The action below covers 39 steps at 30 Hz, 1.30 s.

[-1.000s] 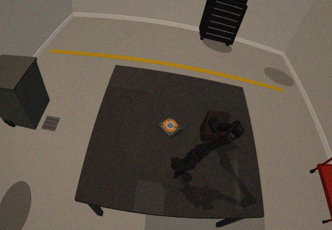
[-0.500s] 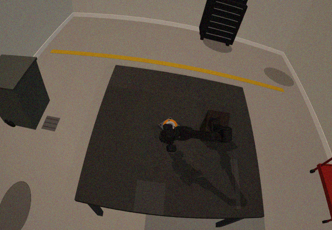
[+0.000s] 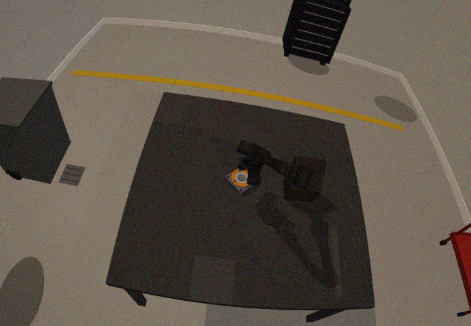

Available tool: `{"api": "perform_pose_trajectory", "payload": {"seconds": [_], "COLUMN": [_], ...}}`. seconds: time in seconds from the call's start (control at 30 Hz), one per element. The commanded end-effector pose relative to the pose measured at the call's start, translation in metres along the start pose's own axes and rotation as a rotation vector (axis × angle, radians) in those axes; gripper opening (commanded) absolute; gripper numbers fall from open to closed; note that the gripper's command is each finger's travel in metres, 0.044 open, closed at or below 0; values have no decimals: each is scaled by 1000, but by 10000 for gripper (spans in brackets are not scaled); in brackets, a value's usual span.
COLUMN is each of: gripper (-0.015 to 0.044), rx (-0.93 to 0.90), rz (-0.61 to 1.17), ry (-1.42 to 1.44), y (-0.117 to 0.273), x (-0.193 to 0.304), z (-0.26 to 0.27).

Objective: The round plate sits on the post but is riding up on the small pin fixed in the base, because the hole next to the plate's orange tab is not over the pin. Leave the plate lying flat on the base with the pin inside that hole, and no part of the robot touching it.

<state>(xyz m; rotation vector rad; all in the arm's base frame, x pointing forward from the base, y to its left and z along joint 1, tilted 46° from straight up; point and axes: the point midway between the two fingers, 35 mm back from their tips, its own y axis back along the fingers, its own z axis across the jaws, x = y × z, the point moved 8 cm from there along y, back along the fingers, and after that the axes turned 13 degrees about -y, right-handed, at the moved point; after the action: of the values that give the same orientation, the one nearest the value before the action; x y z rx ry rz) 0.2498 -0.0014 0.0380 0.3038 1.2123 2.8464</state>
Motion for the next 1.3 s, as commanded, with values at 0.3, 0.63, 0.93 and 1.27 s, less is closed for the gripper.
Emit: {"api": "perform_pose_trajectory", "payload": {"seconds": [0.3,0.63,0.93,1.27], "gripper": [0,0,0,0], "rx": [-23,-24,-23,-23], "rz": [7,7,7,7], "ry": [7,7,7,7], "y": [-40,-47,-48,-49], "x": [0,3,7,4], "z": [-1,-7,-19,-30]}}
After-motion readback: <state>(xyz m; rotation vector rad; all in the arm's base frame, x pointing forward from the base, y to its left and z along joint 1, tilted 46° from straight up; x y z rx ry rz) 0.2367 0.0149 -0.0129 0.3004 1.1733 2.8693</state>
